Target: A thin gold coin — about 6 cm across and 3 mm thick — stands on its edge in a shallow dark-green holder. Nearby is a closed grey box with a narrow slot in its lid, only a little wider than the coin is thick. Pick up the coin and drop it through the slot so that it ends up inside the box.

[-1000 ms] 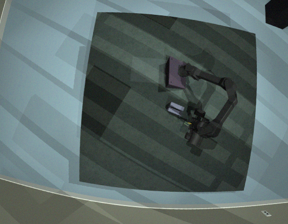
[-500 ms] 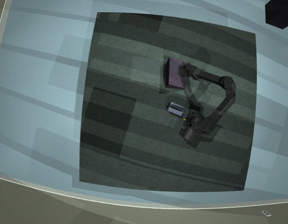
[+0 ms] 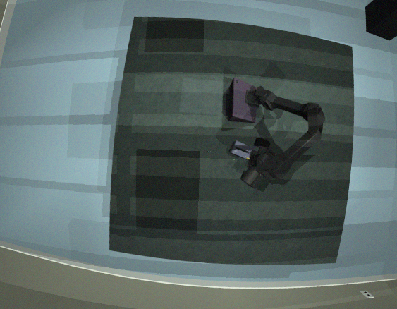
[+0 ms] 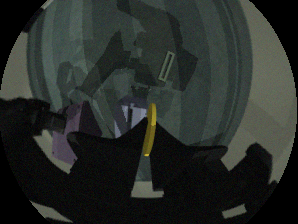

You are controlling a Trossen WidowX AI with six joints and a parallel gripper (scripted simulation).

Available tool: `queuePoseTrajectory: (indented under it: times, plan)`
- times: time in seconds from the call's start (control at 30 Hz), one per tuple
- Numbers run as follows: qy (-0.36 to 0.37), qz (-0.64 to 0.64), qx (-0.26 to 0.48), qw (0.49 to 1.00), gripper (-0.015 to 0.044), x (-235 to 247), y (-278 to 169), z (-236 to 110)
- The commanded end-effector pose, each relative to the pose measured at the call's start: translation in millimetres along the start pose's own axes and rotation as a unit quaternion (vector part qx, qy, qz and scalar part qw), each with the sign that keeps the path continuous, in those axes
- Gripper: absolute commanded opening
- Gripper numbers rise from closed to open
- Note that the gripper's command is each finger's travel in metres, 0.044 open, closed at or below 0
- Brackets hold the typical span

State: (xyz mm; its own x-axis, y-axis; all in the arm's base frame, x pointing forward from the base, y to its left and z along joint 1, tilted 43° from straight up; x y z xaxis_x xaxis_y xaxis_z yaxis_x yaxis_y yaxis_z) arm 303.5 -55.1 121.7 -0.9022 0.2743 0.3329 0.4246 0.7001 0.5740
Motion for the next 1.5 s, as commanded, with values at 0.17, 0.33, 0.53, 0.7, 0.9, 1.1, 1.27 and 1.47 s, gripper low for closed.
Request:
queuePoseTrajectory:
  times: [0.17,0.33,0.53,0.7,0.9,1.1,1.27,1.47]
  plan:
    - [0.002,0.000,0.000,1.000,0.0000,6,-23,1]
    - [0.003,-0.001,-0.001,1.000,0.0000,10,-34,2]
    - [0.005,-0.001,-0.003,1.000,0.0000,16,-48,4]
    - [0.005,-0.001,-0.004,1.000,0.0000,17,-49,4]
    - [0.005,0.000,-0.005,1.000,0.0000,15,-47,4]
    - [0.005,0.000,-0.005,1.000,0.0000,16,-49,4]
    - [0.005,-0.002,-0.005,1.000,0.0000,17,-52,5]
    - [0.005,-0.003,-0.005,1.000,0.0000,18,-53,5]
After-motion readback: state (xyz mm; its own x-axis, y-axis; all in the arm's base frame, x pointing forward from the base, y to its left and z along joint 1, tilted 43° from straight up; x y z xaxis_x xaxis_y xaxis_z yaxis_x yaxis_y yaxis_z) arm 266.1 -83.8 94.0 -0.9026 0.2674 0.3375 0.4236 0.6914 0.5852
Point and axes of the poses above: the point midway between the two fingers, 35 mm back from their tips, its own z axis out along the fingers, its own x axis across the jaws, y = z × x, the point moved 7 cm from there along -z, back along the fingers, and after that the axes turned 13 degrees about z, right-handed, at the moved point
